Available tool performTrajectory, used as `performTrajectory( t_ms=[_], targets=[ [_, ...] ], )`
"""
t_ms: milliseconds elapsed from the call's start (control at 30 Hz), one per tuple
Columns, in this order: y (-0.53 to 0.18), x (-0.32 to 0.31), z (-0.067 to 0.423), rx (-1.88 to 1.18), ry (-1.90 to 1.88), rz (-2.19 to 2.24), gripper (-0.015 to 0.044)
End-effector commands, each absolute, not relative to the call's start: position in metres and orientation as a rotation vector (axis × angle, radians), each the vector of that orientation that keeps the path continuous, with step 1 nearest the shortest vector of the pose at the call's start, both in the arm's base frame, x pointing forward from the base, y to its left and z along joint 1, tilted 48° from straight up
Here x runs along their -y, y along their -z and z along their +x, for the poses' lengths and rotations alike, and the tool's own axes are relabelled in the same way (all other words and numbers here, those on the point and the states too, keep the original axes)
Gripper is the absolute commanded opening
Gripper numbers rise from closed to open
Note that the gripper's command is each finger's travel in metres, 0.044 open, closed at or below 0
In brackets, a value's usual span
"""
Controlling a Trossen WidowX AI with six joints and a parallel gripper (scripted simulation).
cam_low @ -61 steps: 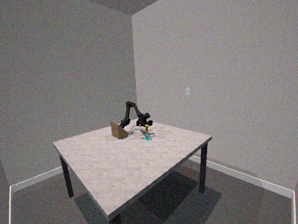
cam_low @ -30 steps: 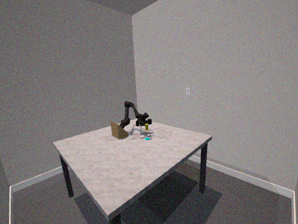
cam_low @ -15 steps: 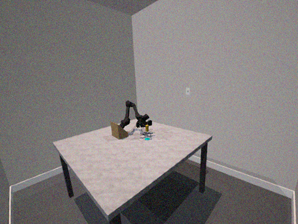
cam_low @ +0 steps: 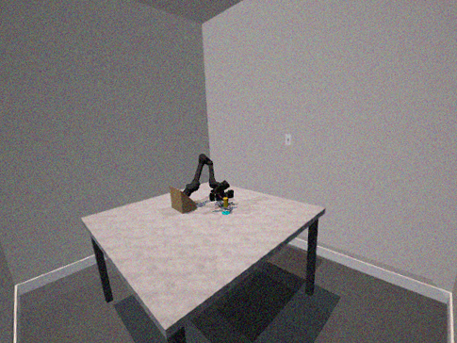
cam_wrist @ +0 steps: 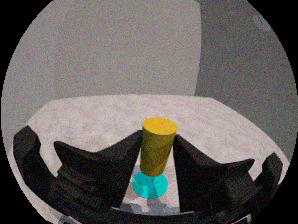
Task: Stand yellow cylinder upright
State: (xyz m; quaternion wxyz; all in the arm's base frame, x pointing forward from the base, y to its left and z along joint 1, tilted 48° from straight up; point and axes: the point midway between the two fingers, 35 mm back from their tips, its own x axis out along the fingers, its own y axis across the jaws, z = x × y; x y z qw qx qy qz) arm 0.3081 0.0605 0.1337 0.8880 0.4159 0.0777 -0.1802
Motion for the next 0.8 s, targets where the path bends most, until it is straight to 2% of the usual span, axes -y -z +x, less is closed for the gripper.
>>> performTrajectory(
  t_ms=[0,767],
  targets=[
    [-0.124,-0.07,0.307,-0.152,0.38,0.868,0.0105],
    [-0.101,-0.095,0.308,-0.162,0.372,0.862,0.0105]
  ],
)
